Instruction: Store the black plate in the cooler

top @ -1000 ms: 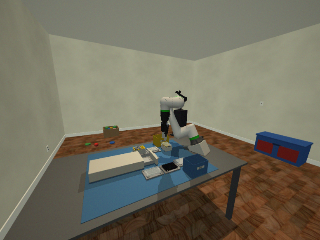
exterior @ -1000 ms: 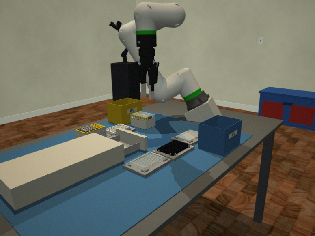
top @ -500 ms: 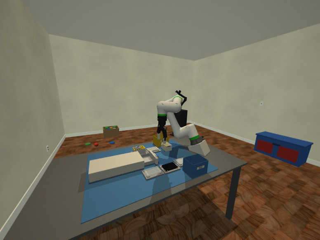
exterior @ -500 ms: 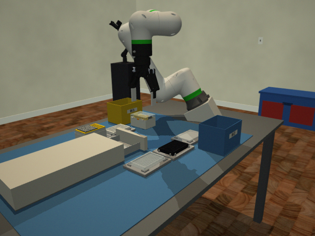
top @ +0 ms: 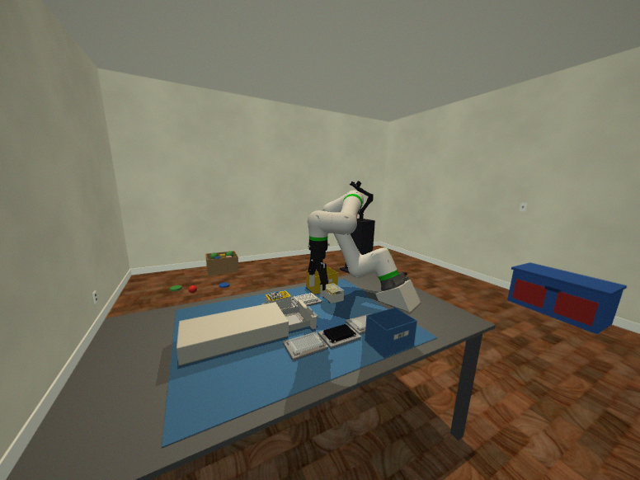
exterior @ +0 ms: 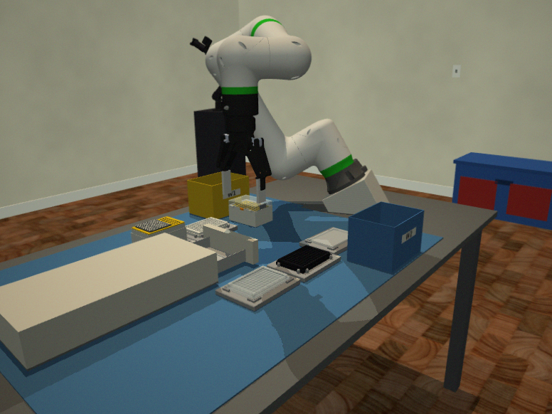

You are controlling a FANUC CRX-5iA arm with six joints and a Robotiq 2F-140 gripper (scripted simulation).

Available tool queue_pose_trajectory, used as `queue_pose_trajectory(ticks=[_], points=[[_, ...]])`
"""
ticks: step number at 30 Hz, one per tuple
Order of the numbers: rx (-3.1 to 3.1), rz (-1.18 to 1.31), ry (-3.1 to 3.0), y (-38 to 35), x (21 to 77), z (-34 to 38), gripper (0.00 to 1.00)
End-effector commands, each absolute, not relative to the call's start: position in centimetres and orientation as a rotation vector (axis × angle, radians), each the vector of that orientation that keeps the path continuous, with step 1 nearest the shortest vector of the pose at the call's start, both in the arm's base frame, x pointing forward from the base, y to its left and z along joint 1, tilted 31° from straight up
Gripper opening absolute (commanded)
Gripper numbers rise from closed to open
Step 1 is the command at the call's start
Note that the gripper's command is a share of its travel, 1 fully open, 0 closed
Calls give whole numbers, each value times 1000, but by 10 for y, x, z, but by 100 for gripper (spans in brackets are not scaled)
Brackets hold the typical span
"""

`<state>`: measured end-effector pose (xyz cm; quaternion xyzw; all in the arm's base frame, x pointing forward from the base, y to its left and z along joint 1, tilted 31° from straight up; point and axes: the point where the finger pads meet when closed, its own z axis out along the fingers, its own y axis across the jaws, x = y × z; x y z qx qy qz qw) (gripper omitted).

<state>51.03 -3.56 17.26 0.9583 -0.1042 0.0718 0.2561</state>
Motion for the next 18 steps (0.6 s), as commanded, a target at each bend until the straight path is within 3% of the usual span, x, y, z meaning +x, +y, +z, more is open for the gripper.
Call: queue_pose_trajectory(ticks=[1,18], points=[[2601,196,-283,-43,522,163,87],[2601,196,-283,-54,538,151,87]])
